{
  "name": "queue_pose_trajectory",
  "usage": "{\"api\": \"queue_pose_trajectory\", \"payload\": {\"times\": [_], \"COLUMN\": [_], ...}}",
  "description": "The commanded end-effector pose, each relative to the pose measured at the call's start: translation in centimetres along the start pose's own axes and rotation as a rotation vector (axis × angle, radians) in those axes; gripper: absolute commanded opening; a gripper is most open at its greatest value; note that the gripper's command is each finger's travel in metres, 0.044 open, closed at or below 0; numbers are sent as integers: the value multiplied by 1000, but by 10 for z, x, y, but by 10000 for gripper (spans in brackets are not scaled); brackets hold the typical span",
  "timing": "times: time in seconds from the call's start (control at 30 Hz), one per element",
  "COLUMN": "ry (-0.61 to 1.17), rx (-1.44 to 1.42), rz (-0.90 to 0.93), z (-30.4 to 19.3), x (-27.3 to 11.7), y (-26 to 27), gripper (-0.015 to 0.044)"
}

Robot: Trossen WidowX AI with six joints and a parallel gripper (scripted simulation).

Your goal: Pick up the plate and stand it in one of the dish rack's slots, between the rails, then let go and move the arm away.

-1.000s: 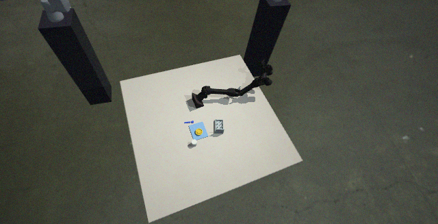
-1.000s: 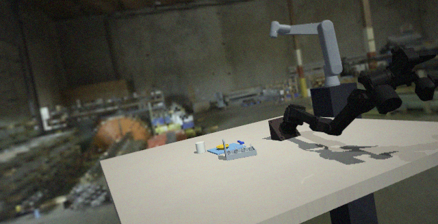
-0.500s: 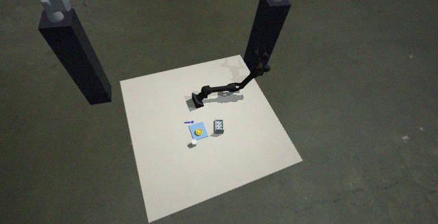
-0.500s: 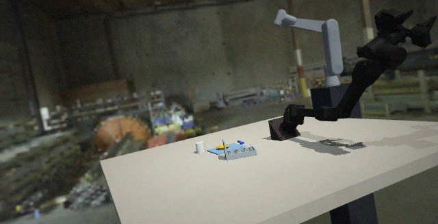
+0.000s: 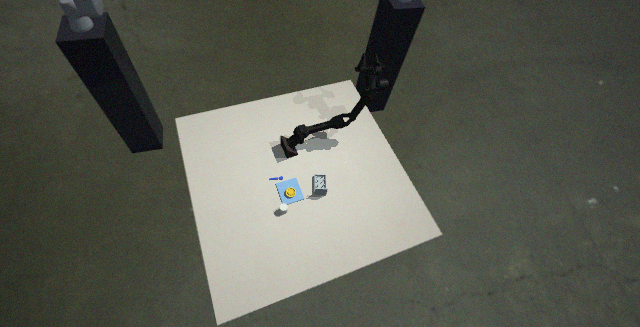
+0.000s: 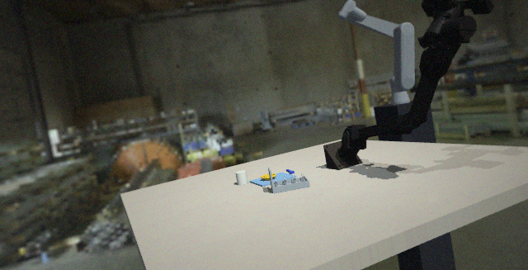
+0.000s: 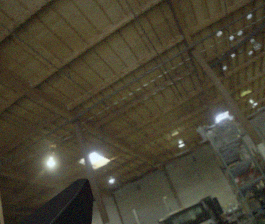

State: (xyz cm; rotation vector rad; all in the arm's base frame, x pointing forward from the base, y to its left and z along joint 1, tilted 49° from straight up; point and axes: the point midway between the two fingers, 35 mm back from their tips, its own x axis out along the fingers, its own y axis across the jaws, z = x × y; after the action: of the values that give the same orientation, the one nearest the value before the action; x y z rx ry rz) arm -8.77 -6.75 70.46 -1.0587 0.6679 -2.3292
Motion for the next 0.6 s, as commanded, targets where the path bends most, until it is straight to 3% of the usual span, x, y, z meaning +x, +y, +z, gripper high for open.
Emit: {"api": "queue_pose_trajectory", "payload": {"times": [0.0,0.57], "ry": [-51,-197], "rx": [-36,-71], "rz": [112,559], "z": [14,63], "x": [17,33], "y": [44,223], "gripper": [400,400]}}
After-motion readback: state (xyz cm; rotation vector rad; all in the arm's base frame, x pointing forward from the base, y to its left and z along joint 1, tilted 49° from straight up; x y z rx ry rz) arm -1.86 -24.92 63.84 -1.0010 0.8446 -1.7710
